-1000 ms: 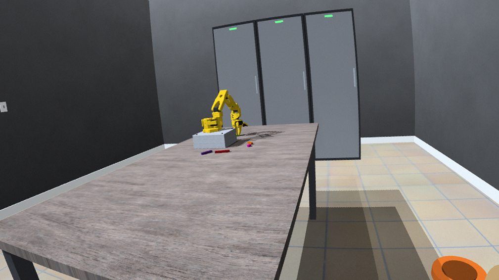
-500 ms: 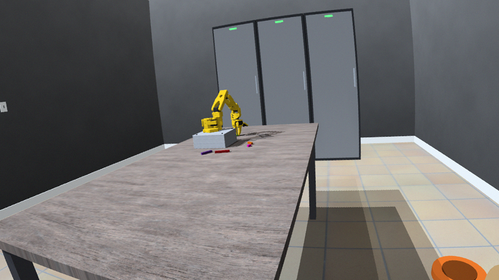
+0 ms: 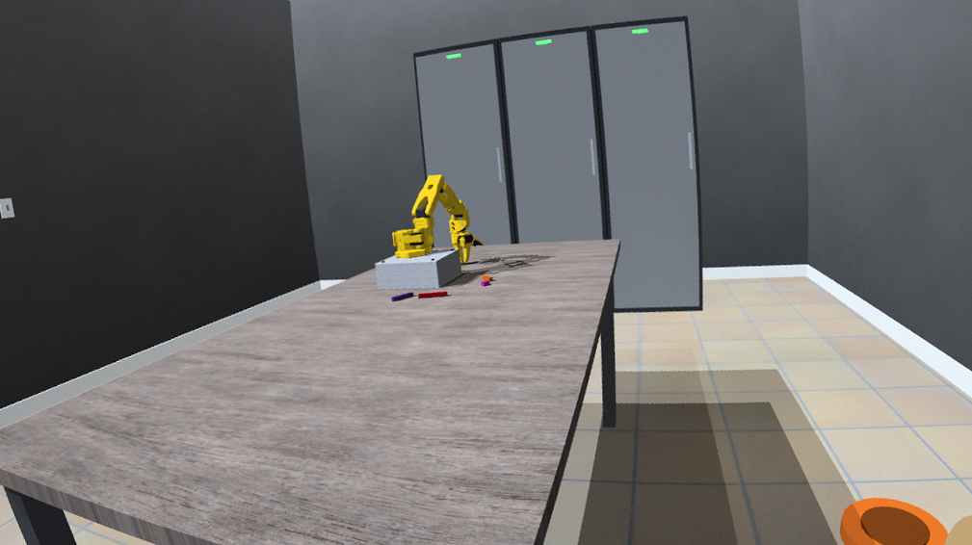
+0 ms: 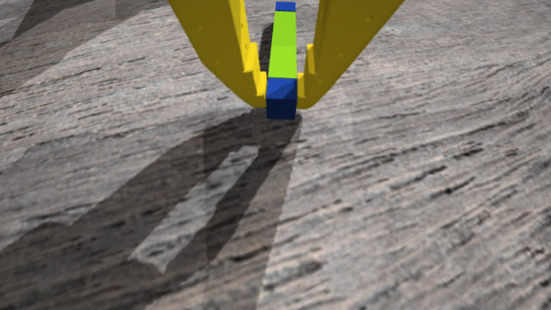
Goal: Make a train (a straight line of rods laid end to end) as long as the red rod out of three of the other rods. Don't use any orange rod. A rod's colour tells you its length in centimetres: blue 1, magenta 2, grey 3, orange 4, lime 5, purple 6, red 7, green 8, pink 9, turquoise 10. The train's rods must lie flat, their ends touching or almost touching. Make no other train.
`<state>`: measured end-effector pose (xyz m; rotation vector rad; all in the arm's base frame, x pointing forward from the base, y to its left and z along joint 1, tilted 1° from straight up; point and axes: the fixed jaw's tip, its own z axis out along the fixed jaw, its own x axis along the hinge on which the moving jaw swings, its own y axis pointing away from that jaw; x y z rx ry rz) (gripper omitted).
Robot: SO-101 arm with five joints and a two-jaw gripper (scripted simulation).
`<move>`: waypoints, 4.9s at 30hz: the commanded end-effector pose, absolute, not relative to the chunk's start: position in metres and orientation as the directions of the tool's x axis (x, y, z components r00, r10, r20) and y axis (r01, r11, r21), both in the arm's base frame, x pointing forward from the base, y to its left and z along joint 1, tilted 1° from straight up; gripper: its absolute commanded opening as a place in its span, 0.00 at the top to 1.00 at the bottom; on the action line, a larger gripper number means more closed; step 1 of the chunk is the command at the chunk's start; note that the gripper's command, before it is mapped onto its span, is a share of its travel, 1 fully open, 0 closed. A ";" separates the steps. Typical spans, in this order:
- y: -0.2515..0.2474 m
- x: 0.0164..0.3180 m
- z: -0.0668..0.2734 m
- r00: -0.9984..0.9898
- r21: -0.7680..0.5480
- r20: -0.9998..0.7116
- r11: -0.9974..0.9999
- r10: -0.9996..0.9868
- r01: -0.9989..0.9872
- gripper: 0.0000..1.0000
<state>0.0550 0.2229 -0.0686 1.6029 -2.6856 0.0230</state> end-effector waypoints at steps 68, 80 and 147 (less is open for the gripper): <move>0.229 0.047 -0.062 -0.471 -0.001 0.005 0.471 -0.882 -0.882 0.83; 0.230 0.046 -0.062 -0.471 -0.001 0.005 0.471 -0.882 -0.882 0.83; 0.230 0.046 -0.018 -0.471 -0.001 0.005 0.471 -0.882 -0.882 0.83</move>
